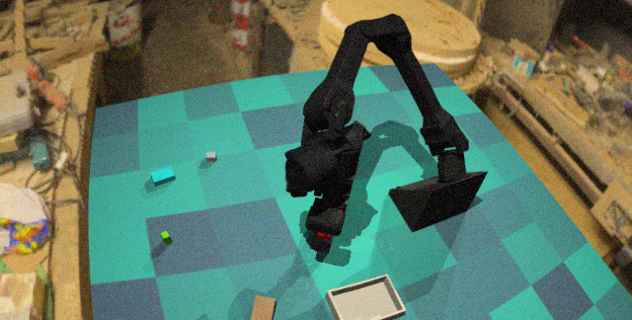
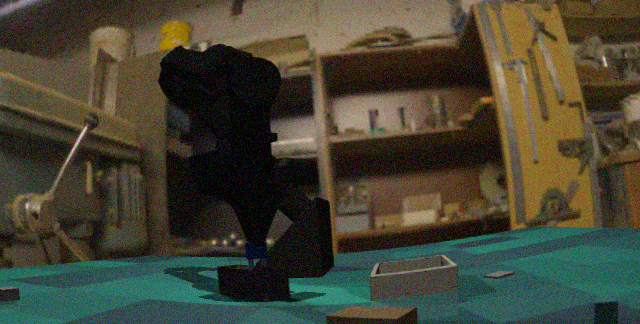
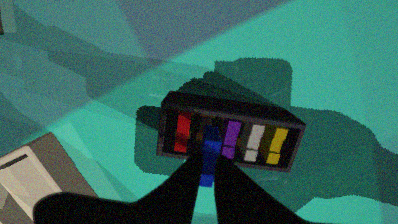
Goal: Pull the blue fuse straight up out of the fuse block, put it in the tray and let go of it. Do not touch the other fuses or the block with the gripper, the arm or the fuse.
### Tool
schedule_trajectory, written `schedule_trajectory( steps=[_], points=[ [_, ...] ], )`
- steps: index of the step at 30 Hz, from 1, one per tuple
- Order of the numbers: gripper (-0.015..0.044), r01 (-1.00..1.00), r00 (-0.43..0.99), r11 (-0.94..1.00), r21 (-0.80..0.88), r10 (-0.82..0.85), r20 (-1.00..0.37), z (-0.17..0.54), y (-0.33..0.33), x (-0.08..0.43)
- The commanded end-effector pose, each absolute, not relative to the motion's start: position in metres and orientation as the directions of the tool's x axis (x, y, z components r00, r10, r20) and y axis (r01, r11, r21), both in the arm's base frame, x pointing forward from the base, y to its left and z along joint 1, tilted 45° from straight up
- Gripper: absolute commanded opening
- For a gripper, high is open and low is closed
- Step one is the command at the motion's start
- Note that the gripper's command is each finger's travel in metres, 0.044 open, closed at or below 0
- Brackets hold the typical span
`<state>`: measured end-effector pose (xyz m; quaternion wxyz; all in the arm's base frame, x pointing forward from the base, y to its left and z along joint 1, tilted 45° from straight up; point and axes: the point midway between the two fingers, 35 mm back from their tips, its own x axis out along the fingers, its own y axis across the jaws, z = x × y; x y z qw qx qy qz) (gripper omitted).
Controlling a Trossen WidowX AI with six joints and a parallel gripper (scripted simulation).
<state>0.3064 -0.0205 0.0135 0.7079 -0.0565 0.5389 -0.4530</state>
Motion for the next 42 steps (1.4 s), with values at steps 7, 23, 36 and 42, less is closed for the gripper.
schedule_trajectory(
  steps=[7, 23, 36, 42],
  points=[
    [0.0000, 0.584, 0.008, 0.583, -0.565, -0.700, -0.715, 0.022, -0.012, 0.307],
    [0.0000, 0.582, 0.010, 0.591, -0.559, -0.693, -0.721, 0.012, 0.021, 0.313],
    [0.0000, 0.581, 0.012, 0.598, -0.552, -0.685, -0.729, -0.038, 0.078, 0.318],
    [0.0000, 0.582, 0.011, 0.597, -0.552, -0.685, -0.728, -0.064, 0.103, 0.313]
  ],
)
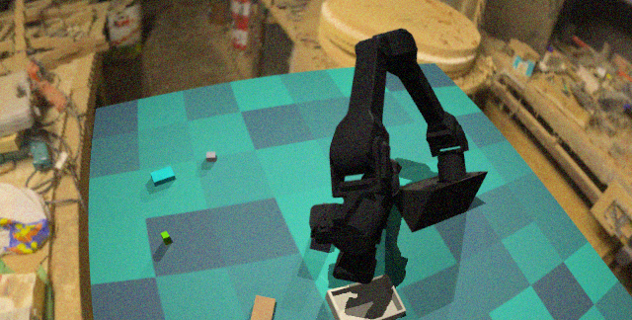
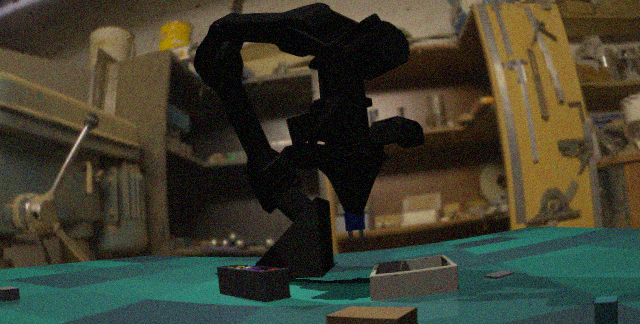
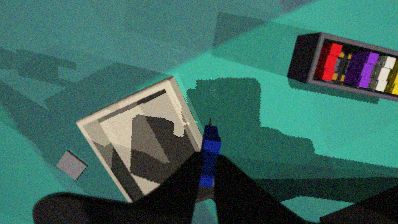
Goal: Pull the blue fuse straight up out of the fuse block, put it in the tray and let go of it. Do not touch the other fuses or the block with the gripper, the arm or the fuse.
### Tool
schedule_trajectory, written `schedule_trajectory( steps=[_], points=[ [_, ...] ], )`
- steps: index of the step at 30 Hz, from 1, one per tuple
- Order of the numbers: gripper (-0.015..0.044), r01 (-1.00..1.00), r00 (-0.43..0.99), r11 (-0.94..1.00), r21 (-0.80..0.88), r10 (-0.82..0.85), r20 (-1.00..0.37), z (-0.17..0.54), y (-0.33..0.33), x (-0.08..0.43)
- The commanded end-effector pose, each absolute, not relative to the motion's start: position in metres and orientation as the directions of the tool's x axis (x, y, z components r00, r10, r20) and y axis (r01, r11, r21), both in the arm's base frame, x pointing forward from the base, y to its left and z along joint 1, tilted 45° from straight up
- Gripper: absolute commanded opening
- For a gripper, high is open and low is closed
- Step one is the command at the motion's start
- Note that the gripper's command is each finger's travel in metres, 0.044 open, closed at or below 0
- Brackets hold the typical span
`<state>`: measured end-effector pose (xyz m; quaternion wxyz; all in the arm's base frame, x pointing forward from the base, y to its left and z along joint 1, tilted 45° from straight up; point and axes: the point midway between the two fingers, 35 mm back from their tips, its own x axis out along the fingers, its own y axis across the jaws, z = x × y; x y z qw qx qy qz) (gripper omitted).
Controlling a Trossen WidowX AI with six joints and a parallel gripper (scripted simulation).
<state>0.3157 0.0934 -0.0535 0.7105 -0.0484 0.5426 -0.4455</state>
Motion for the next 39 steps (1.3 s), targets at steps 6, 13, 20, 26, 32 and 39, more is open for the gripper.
schedule_trajectory(
  steps=[6, 13, 20, 26, 32, 39],
  points=[
    [0.0000, 0.584, 0.010, 0.593, -0.555, -0.688, -0.725, -0.090, 0.127, 0.305],
    [0.0000, 0.585, 0.010, 0.590, -0.556, -0.691, -0.723, -0.106, 0.140, 0.299],
    [0.0000, 0.585, 0.010, 0.590, -0.556, -0.691, -0.722, -0.113, 0.133, 0.300],
    [0.0000, 0.585, 0.010, 0.590, -0.556, -0.692, -0.722, -0.120, 0.126, 0.300],
    [0.0000, 0.585, 0.010, 0.589, -0.557, -0.692, -0.722, -0.127, 0.119, 0.300],
    [0.0000, 0.585, 0.010, 0.589, -0.557, -0.692, -0.721, -0.134, 0.112, 0.299]
  ],
)
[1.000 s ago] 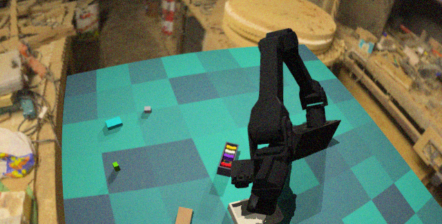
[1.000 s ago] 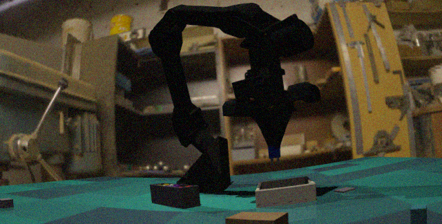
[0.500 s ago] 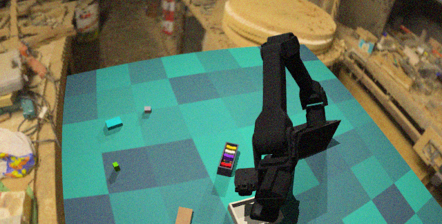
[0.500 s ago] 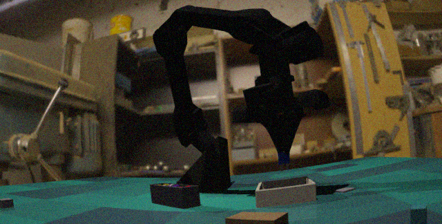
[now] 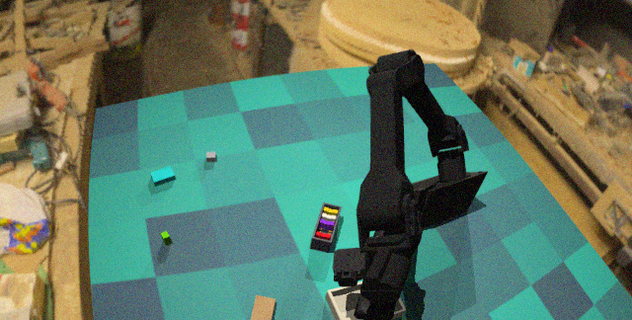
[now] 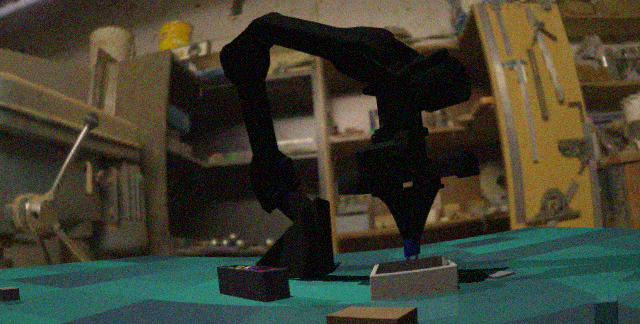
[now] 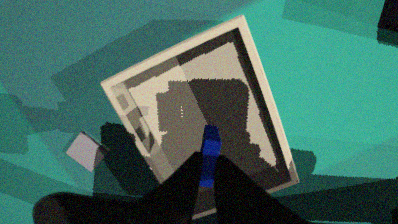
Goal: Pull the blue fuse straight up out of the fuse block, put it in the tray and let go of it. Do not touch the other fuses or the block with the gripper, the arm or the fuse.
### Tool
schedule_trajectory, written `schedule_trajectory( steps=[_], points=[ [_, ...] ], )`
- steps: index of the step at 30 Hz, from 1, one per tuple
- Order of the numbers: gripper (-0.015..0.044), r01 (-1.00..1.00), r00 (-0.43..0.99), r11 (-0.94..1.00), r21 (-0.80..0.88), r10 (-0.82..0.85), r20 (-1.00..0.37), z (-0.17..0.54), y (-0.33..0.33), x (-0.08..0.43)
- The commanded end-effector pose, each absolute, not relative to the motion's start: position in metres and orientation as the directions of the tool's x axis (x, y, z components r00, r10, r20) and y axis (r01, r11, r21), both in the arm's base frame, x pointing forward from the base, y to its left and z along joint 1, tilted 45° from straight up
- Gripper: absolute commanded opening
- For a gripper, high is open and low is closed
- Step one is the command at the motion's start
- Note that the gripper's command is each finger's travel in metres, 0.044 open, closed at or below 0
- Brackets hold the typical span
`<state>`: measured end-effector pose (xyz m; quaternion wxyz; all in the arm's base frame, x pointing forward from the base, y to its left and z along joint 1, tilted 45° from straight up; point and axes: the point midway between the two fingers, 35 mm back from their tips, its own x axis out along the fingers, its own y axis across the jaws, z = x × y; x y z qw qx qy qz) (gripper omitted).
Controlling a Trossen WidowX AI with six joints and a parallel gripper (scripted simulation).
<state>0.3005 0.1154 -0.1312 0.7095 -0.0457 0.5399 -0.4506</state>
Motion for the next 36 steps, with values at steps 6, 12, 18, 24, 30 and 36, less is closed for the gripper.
schedule_trajectory(
  steps=[6, 12, 18, 24, 30, 36],
  points=[
    [0.0131, 0.590, 0.010, 0.589, -0.552, -0.689, -0.725, -0.132, 0.114, 0.300],
    [0.0289, 0.590, 0.010, 0.589, -0.552, -0.689, -0.725, -0.132, 0.114, 0.300],
    [0.0330, 0.585, 0.010, 0.590, -0.556, -0.691, -0.723, -0.105, 0.140, 0.299],
    [0.0330, 0.585, 0.010, 0.590, -0.556, -0.691, -0.723, -0.105, 0.140, 0.299],
    [0.0330, 0.582, 0.013, 0.592, -0.557, -0.692, -0.722, -0.106, 0.139, 0.299],
    [0.0330, 0.582, 0.013, 0.592, -0.557, -0.692, -0.722, -0.106, 0.139, 0.299]
  ],
)
